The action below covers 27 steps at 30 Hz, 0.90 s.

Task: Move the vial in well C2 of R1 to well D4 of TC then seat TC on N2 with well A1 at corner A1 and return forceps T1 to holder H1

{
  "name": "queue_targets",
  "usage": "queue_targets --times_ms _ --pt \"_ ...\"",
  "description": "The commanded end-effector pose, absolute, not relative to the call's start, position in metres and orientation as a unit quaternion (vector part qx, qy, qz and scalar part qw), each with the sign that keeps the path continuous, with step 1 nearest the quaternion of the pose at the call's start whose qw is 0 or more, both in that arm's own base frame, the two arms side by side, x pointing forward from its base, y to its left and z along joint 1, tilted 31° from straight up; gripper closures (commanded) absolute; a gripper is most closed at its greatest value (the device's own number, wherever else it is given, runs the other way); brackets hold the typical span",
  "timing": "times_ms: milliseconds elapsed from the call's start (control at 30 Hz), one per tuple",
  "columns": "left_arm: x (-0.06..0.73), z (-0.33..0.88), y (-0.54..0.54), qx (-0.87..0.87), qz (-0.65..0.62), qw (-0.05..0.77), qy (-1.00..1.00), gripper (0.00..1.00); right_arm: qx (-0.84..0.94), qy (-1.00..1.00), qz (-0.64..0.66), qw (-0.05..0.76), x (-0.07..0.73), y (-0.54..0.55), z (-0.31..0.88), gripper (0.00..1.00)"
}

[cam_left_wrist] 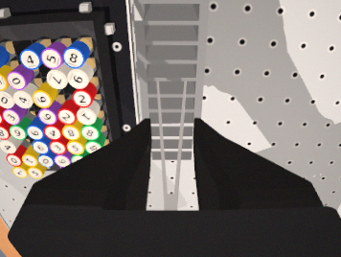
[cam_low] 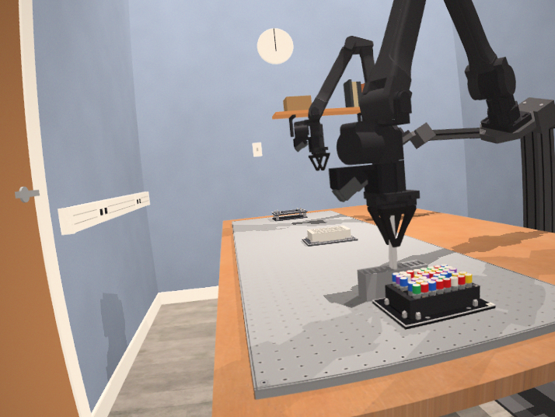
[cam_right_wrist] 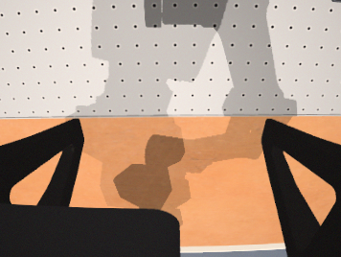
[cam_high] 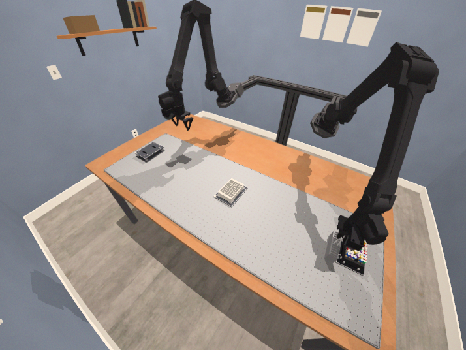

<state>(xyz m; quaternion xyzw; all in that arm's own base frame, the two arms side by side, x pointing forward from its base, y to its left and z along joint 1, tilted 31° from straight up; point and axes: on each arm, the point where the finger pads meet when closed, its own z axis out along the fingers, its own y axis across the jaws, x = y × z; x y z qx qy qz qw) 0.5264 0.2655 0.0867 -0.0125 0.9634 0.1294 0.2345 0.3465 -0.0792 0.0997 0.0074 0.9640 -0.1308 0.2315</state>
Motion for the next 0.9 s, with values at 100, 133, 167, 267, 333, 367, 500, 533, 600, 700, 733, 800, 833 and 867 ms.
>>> queue_targets --times_ms 100,133,167,267,333,367,500,533,600,700,733,800,833,867 --pt "0.5318 0.0976 0.2688 -0.012 0.134 0.244 0.961 0.76 0.001 0.961 -0.133 0.242 0.3542 -0.0796 0.1094 0.0" --pt "0.5318 0.0978 0.2688 -0.012 0.134 0.244 0.961 0.76 0.001 0.961 -0.133 0.242 0.3542 -0.0796 0.1094 0.0" --pt "0.5318 0.0979 0.2688 -0.012 0.134 0.244 0.961 0.76 0.001 0.961 -0.133 0.242 0.3542 -0.0796 0.1094 0.0" --pt "0.5318 0.0982 0.2688 -0.012 0.134 0.244 0.961 0.76 0.001 0.961 -0.133 0.242 0.3542 -0.0796 0.1094 0.0" --pt "0.5325 0.1055 0.2728 -0.011 0.136 0.245 0.96 0.76 0.001 0.961 -0.133 0.242 0.3542 -0.0796 0.1094 0.0" --pt "0.5329 0.1062 0.273 -0.011 0.137 0.246 0.959 0.76 0.001 0.961 -0.133 0.242 0.3542 -0.0796 0.1094 0.0" --pt "0.5321 0.0987 0.269 -0.012 0.134 0.244 0.961 0.76 0.001 0.961 -0.133 0.242 0.3542 -0.0796 0.1094 0.0" --pt "0.5322 0.0987 0.269 -0.012 0.134 0.244 0.961 0.76 0.001 0.961 -0.133 0.242 0.3542 -0.0796 0.1094 0.0" --pt "0.5322 0.0987 0.269 -0.012 0.134 0.244 0.961 0.76 0.001 0.961 -0.133 0.242 0.3542 -0.0796 0.1094 0.0" --pt "0.5323 0.0988 0.2691 -0.012 0.134 0.244 0.961 0.76 0.001 0.961 -0.133 0.242 0.3542 -0.0796 0.1094 0.0" --pt "0.5323 0.0988 0.2691 -0.012 0.134 0.244 0.961 0.76 0.001 0.961 -0.133 0.242 0.3542 -0.0796 0.1094 0.0" --pt "0.5335 0.1027 0.2734 -0.011 0.135 0.244 0.96 0.76 0.001 0.961 -0.133 0.242 0.3542 -0.0796 0.1094 0.0" --pt "0.5324 0.0989 0.2691 -0.012 0.134 0.244 0.961 0.76 0.001 0.961 -0.133 0.242 0.3542 -0.0796 0.1094 0.0" --pt "0.5324 0.0989 0.2691 -0.012 0.134 0.244 0.961 0.77 0.001 0.961 -0.133 0.242 0.3542 -0.0796 0.1094 0.0"
